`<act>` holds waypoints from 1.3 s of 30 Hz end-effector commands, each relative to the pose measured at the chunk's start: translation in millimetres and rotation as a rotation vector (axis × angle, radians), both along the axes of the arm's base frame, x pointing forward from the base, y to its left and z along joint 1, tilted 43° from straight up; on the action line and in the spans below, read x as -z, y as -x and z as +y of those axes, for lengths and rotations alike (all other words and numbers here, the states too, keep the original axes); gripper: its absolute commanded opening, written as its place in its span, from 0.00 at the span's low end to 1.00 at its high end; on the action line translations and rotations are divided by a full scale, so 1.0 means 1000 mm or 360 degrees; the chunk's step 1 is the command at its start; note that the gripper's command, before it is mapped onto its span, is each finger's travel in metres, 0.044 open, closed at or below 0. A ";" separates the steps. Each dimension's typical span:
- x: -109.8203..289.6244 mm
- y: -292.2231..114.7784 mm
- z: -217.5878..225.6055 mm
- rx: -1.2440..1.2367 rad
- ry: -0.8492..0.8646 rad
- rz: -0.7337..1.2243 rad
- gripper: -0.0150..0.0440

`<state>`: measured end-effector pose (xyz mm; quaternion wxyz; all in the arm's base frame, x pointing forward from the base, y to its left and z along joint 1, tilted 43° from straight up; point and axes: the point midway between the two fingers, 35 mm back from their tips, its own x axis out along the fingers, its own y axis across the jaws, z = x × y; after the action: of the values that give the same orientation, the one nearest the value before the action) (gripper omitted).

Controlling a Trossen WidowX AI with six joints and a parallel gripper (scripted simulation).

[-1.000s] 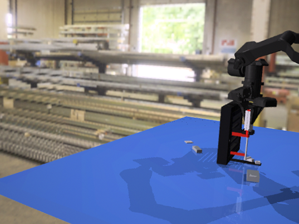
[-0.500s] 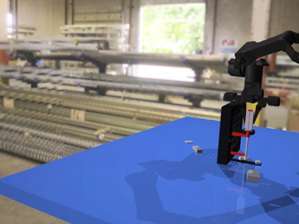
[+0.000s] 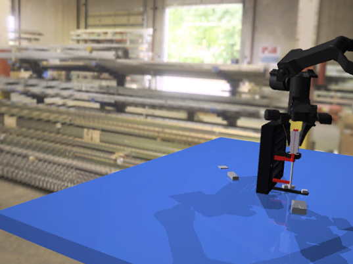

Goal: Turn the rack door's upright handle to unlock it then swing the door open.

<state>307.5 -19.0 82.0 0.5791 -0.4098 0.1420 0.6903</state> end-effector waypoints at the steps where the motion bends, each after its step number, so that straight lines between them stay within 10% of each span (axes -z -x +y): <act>1: 0.001 -0.001 0.001 -0.0037 0.0011 -0.0036 0.30; 13: 0.001 -0.001 0.001 -0.0037 0.0011 -0.0036 0.30; 24: 0.001 -0.001 0.001 -0.0037 0.0011 -0.0036 0.76; 39: 0.001 -0.001 0.001 0.0742 0.0003 0.0688 0.76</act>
<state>306.9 -19.3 81.2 0.6552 -0.2680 0.2990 0.6400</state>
